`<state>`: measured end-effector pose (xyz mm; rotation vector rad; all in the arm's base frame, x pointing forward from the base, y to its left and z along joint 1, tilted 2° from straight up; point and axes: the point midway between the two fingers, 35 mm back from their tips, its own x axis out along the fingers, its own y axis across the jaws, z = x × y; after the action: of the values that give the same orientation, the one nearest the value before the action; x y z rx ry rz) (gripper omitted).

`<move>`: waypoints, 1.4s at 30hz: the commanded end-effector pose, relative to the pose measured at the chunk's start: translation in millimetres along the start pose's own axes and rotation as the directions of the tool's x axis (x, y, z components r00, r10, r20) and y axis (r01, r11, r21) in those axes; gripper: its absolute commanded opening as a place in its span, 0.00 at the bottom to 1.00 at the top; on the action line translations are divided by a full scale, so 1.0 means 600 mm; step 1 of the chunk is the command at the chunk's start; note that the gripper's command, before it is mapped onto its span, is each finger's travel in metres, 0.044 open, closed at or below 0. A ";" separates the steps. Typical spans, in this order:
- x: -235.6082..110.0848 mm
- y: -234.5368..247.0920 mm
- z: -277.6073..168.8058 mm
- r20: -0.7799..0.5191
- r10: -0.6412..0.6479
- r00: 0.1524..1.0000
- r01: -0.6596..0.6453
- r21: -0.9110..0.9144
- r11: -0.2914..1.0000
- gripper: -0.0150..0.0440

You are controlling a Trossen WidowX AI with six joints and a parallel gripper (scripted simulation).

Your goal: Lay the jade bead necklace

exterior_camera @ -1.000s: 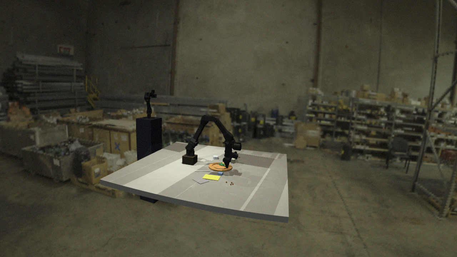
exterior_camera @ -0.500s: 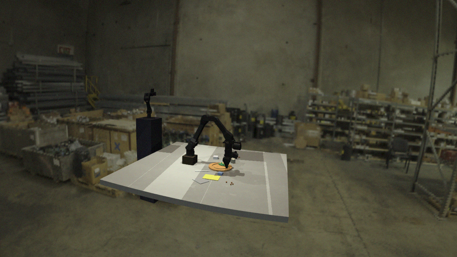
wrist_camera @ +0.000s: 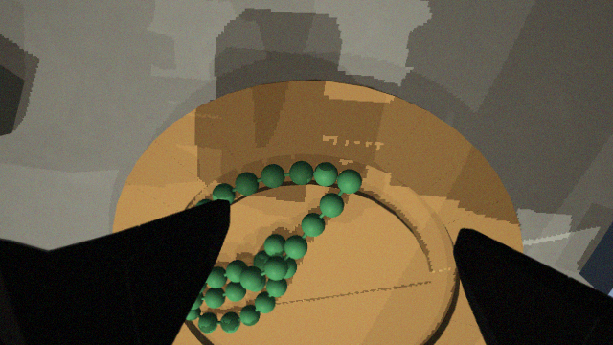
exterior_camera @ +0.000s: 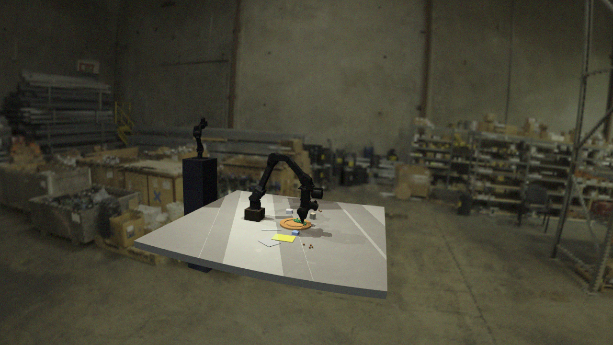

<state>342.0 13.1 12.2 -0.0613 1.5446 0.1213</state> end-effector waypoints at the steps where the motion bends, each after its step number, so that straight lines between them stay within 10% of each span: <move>1: -0.026 0.006 -0.005 0.010 0.000 1.000 -0.001 0.038 0.999 0.64; 6: -0.003 0.006 -0.005 0.010 0.000 1.000 -0.001 0.038 0.999 0.46; 42: 0.037 0.006 -0.002 0.015 -0.001 1.000 0.000 0.035 0.999 0.37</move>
<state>340.9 17.2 -10.1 -0.0332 1.5321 0.0940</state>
